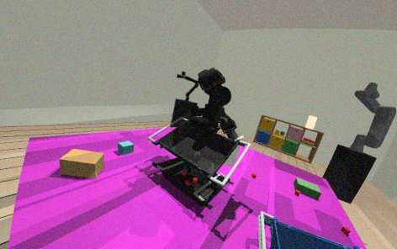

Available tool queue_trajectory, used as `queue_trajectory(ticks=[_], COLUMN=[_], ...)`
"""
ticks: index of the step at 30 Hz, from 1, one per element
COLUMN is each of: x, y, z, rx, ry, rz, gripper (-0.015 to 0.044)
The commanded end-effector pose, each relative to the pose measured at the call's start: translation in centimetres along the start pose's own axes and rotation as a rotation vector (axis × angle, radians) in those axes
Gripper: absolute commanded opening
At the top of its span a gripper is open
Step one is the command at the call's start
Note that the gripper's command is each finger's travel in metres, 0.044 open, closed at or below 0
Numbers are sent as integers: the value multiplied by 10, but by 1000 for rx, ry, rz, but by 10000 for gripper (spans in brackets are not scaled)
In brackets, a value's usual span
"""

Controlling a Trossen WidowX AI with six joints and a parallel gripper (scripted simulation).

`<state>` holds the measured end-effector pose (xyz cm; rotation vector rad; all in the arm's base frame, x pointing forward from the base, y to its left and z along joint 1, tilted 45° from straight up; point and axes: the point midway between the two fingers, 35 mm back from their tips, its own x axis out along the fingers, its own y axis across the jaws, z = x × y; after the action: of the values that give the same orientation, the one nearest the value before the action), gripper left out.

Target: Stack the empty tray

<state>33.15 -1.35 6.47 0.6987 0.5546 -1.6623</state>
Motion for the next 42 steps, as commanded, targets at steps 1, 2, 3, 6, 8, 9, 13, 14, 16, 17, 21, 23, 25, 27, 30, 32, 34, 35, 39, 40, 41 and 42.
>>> queue_trajectory(ticks=[1, 2, 3, 6, 8, 9, 13, 14, 16, 17, 21, 23, 25, 27, 30, 32, 34, 35, 39, 40, 41, 42], x=[-6, -6, -6, -6, -6, -6, -6, -6, -6, -6, -6, -6, -6, -5, -1, 2, 6, 8, 16, 18, 20, 22], y=[3, 3, 3, 3, 3, 3, 3, 3, 3, 3, 3, 3, 3, 4, 4, 4, 4, 5, 5, 5, 5, 5], z=[-2, -2, -2, -2, -2, -2, -3, -3, -3, -3, -3, -3, -3, -3, -3, -3, -3, -3, -3, -3, -3, -3], rx=[-3, -3, -3, -3, -3, -3, -3, -3, -3, -3, -3, -3, -3, -3, -3, -3, -3, -3, -3, -3, -3, -3], ry=[6, 6, 6, 6, 6, 6, 6, 6, 6, 6, 6, 6, 6, 6, 6, 6, 6, 6, 6, 6, 6, 6], rz=[22, 22, 22, 22, 22, 22, 22, 22, 22, 22, 22, 22, 22, 22, 22, 22, 22, 22, 22, 22, 23, 23], gripper=[0, 0, 0, 0, 0, 0, 0, 0, 0, 0, 0, 0, 0, 0, 0, 0, 0, 0, 0, 0, 0, 0])
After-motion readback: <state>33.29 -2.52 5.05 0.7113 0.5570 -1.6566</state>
